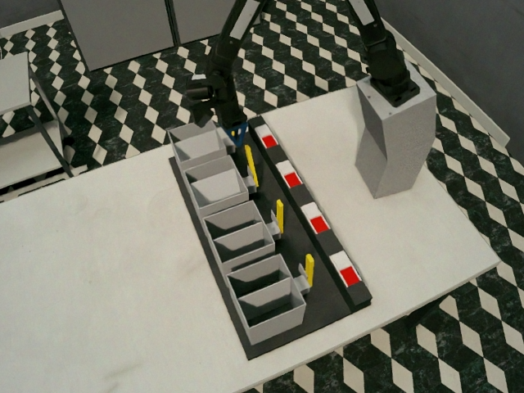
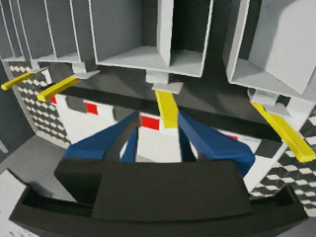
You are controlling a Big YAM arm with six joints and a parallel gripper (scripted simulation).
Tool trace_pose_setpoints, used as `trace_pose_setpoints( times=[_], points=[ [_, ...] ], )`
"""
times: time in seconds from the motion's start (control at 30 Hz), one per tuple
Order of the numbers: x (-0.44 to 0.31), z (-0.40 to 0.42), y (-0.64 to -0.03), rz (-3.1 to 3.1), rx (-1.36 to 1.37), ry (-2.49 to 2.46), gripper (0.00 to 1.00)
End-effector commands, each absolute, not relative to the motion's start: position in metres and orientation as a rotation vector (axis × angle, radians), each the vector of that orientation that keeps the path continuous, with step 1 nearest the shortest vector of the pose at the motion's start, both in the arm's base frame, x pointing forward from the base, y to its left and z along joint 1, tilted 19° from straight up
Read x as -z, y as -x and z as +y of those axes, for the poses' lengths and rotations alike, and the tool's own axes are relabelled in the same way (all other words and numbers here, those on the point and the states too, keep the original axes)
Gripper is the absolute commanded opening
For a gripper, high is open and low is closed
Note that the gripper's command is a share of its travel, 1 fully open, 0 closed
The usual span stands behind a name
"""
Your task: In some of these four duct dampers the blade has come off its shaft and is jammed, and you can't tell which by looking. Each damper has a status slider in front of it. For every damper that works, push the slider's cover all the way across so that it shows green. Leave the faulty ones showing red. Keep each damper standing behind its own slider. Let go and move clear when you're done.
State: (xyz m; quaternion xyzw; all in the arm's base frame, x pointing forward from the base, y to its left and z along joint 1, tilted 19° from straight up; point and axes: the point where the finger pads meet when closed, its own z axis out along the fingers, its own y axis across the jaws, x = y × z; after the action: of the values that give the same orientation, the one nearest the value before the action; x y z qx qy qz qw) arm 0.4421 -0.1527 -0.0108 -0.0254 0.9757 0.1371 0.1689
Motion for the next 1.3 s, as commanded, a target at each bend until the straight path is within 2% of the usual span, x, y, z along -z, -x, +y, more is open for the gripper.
trace_pose_setpoints(
  times=[0.0,0.5,0.63,0.67,0.9,1.27],
  points=[
    [-0.025,-0.153,-0.476,2.719,-0.285,0.025,0.36],
    [-0.058,-0.102,-0.536,2.773,0.058,-0.053,0.36],
    [-0.059,-0.113,-0.535,2.772,0.072,-0.086,0.36],
    [-0.042,-0.109,-0.516,2.813,0.062,-0.088,0.36],
    [-0.06,-0.101,-0.538,2.758,0.067,-0.053,0.36],
    [-0.059,-0.108,-0.535,2.761,0.071,-0.065,0.36]
  ],
)
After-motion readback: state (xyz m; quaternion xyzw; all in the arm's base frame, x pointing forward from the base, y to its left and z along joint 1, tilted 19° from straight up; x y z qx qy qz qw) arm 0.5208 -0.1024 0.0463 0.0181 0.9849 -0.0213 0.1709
